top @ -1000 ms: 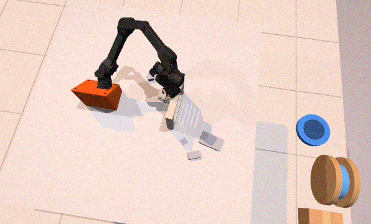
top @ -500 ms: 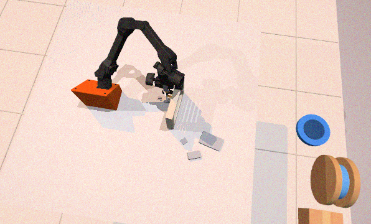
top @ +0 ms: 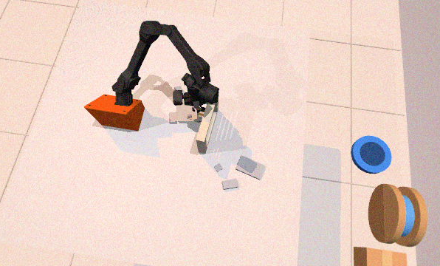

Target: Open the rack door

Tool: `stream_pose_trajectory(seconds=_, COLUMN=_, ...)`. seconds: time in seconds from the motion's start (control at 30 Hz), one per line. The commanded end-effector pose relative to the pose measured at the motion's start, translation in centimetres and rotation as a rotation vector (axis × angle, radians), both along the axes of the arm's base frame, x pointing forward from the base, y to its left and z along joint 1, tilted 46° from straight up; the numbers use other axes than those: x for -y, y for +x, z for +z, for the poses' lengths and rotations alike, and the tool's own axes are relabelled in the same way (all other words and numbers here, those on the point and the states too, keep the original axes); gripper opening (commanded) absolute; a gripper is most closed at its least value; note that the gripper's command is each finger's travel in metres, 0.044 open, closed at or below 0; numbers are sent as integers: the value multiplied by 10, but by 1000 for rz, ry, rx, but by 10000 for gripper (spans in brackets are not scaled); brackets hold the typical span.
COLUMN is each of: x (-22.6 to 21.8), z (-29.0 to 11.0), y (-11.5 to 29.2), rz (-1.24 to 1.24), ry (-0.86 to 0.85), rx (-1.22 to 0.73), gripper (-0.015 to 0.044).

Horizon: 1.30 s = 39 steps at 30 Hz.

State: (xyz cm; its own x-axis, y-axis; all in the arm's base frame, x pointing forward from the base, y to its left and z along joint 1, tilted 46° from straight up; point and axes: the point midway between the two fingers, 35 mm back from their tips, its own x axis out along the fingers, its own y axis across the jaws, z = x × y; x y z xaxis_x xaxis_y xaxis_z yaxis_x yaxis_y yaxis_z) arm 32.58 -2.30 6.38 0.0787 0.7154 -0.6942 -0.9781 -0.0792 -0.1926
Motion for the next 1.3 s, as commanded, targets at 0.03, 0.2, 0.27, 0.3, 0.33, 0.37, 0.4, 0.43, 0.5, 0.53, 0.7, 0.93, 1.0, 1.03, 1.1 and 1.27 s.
stream_pose_trajectory(seconds=0.03, x=-1, z=0, y=0, rz=11, ry=1, rx=10, gripper=199)
stream_pose_trajectory(seconds=0.2, x=-1, z=0, y=0, rz=5, ry=1, rx=4, gripper=287)
stream_pose_trajectory(seconds=0.27, x=-1, z=0, y=0, rz=-40, ry=6, rx=-43, gripper=287)
stream_pose_trajectory(seconds=0.3, x=-1, z=0, y=0, rz=-75, ry=10, rx=-78, gripper=287)
stream_pose_trajectory(seconds=0.33, x=-1, z=0, y=0, rz=-109, ry=13, rx=-114, gripper=287)
stream_pose_trajectory(seconds=0.37, x=-1, z=0, y=0, rz=-144, ry=17, rx=-149, gripper=287)
stream_pose_trajectory(seconds=0.4, x=-1, z=0, y=0, rz=-178, ry=21, rx=-184, gripper=287)
stream_pose_trajectory(seconds=0.43, x=-1, z=0, y=0, rz=-213, ry=24, rx=-220, gripper=287)
stream_pose_trajectory(seconds=0.5, x=-1, z=0, y=0, rz=-281, ry=32, rx=-290, gripper=287)
stream_pose_trajectory(seconds=0.53, x=-1, z=0, y=0, rz=-316, ry=36, rx=-326, gripper=287)
stream_pose_trajectory(seconds=0.7, x=-1, z=0, y=0, rz=-488, ry=55, rx=-503, gripper=287)
stream_pose_trajectory(seconds=0.93, x=-1, z=0, y=0, rz=-728, ry=83, rx=-751, gripper=287)
stream_pose_trajectory(seconds=1.0, x=-1, z=0, y=0, rz=-797, ry=91, rx=-822, gripper=287)
stream_pose_trajectory(seconds=1.03, x=-1, z=0, y=0, rz=-832, ry=94, rx=-858, gripper=287)
stream_pose_trajectory(seconds=1.1, x=-1, z=0, y=0, rz=-900, ry=102, rx=-929, gripper=287)
stream_pose_trajectory(seconds=1.27, x=-1, z=0, y=0, rz=-1072, ry=122, rx=-1106, gripper=287)
